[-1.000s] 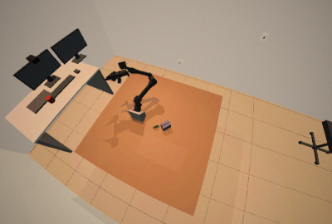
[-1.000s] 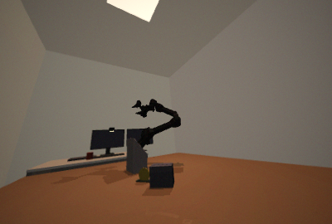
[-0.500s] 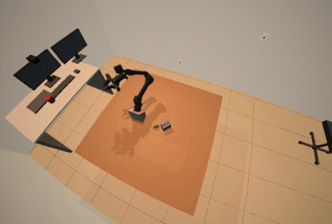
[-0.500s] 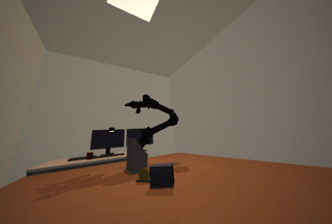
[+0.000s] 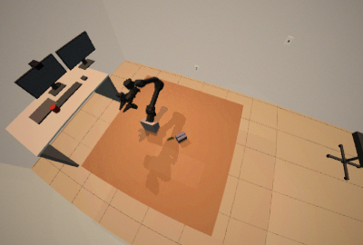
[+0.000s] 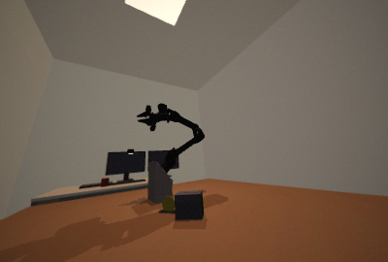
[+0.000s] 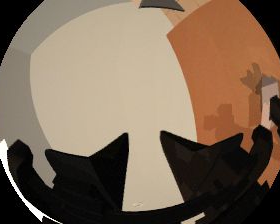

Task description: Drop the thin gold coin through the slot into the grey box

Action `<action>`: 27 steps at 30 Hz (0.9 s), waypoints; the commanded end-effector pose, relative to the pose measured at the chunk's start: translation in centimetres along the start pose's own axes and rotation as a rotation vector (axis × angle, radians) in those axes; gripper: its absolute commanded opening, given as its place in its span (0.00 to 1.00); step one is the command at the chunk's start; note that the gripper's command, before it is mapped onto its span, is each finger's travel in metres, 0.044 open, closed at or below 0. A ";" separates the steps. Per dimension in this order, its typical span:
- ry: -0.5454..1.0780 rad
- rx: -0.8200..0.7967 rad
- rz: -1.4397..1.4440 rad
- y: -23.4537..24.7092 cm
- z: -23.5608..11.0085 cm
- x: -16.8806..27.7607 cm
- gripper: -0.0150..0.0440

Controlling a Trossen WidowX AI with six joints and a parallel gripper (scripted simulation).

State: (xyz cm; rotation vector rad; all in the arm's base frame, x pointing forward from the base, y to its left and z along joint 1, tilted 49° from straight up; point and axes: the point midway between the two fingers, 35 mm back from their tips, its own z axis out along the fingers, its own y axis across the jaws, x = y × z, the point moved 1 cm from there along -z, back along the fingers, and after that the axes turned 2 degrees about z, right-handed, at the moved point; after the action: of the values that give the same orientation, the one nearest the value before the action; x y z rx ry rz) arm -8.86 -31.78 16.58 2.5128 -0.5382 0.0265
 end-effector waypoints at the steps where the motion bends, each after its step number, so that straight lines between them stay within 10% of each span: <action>1: 0.160 0.163 -0.517 -4.0 2.9 5.6 0.53; 27: 1.060 0.295 -2.177 -22.7 4.1 18.0 0.53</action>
State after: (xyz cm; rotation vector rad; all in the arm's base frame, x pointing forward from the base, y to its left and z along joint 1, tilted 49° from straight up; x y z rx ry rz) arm 11.63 -27.51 6.21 2.1003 2.0018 0.3227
